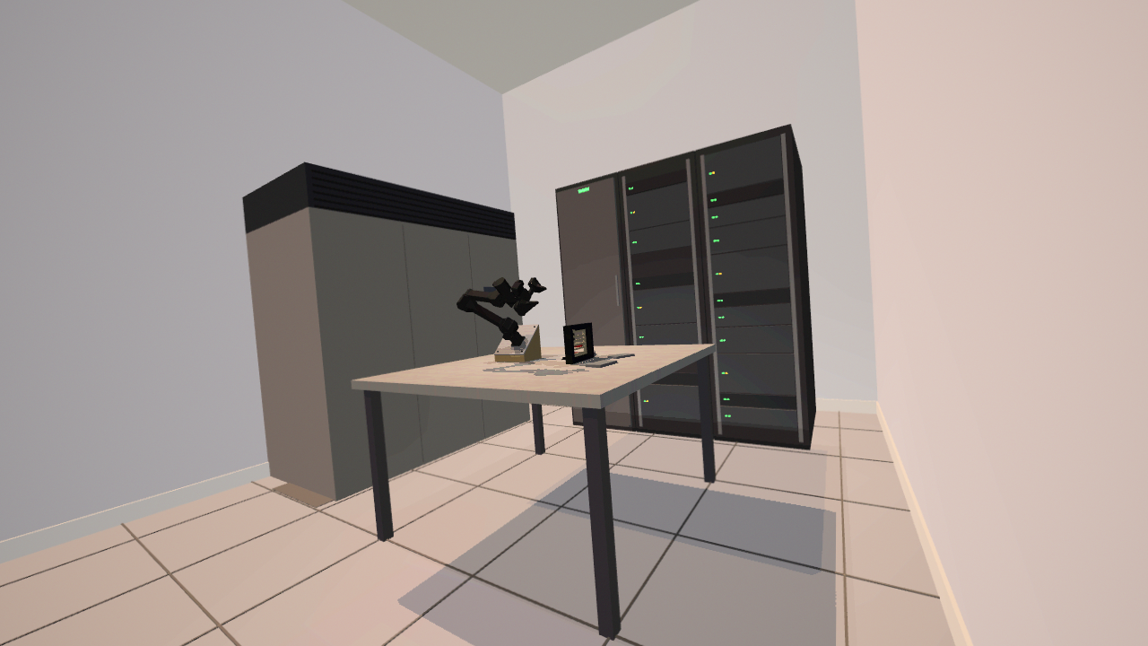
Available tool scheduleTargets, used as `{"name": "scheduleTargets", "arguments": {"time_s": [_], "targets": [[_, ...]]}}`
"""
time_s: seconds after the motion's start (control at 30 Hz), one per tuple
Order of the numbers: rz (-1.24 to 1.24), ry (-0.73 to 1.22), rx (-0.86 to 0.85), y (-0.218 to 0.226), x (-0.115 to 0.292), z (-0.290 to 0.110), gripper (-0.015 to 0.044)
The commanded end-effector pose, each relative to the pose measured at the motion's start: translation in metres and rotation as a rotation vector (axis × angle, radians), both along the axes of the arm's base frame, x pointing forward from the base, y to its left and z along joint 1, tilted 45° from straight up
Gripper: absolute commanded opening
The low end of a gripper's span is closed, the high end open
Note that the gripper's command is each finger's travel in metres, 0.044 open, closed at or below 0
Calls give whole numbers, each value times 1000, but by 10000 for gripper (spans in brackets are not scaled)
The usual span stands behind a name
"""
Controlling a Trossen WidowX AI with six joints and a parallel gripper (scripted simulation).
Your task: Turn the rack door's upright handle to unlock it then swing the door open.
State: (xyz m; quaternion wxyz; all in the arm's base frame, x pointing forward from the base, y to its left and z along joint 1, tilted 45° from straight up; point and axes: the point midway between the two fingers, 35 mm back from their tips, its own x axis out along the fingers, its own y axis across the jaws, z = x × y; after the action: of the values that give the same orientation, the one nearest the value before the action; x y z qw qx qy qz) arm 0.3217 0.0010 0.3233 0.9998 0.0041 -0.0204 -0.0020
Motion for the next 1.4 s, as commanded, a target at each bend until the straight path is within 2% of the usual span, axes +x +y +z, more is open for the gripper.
{"name": "scheduleTargets", "arguments": {"time_s": [0.0,0.13,0.7,1.37], "targets": [[0,5,2,0,1,-1,374],[4,96,30,6,12,-16,283],[-21,557,98,45,47,-99,283],[-141,1040,-2,90,40,-188,283]]}}
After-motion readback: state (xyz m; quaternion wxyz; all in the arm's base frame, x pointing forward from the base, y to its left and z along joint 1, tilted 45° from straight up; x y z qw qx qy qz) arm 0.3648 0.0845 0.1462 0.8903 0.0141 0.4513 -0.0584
